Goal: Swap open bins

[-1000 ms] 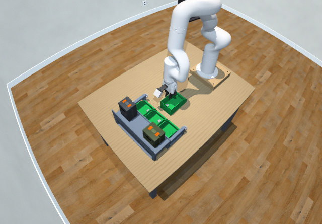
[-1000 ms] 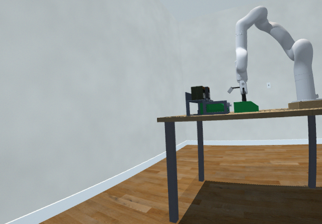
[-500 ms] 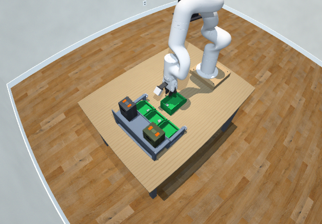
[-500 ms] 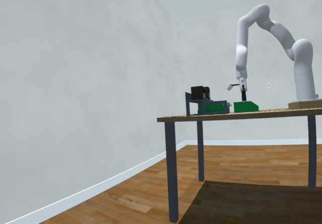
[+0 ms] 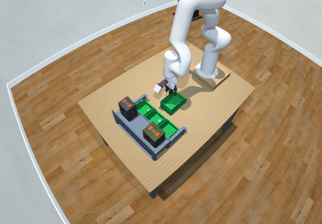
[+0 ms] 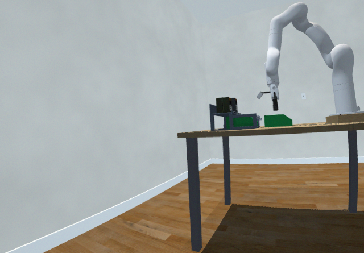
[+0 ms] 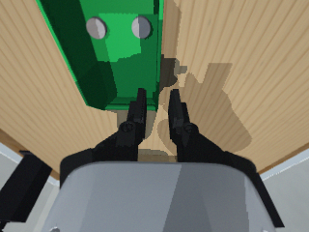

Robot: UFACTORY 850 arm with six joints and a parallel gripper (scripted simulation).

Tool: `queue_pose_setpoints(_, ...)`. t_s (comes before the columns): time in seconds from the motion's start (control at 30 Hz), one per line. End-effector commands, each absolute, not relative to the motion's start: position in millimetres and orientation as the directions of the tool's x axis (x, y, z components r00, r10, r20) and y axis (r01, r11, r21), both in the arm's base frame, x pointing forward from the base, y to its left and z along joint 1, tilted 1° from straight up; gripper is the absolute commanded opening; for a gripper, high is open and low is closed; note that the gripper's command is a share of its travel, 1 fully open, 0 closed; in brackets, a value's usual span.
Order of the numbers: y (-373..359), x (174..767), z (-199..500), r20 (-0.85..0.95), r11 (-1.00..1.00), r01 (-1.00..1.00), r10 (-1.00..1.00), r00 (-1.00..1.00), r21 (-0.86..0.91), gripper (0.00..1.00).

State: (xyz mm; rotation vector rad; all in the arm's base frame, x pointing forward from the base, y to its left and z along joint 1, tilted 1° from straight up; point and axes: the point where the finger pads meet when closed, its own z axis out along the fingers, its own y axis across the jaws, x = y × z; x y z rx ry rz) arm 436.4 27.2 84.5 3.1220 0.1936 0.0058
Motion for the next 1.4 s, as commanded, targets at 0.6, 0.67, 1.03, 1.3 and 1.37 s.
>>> queue_pose_setpoints(0.6,27.6,437.0,113.5,0.004,-0.992,0.123,0.124,0.992,0.014,0.26)
queue_pose_setpoints(0.67,27.6,436.9,115.3,0.004,-0.992,0.123,0.124,0.992,0.014,0.26)
queue_pose_setpoints(1.03,27.7,436.9,120.8,0.004,-0.992,0.123,0.124,0.992,0.014,0.26)
queue_pose_setpoints(1.3,27.7,436.9,121.4,0.004,-0.992,0.123,0.124,0.992,0.014,0.26)
queue_pose_setpoints(1.37,27.7,436.9,121.4,0.004,-0.992,0.123,0.124,0.992,0.014,0.26)
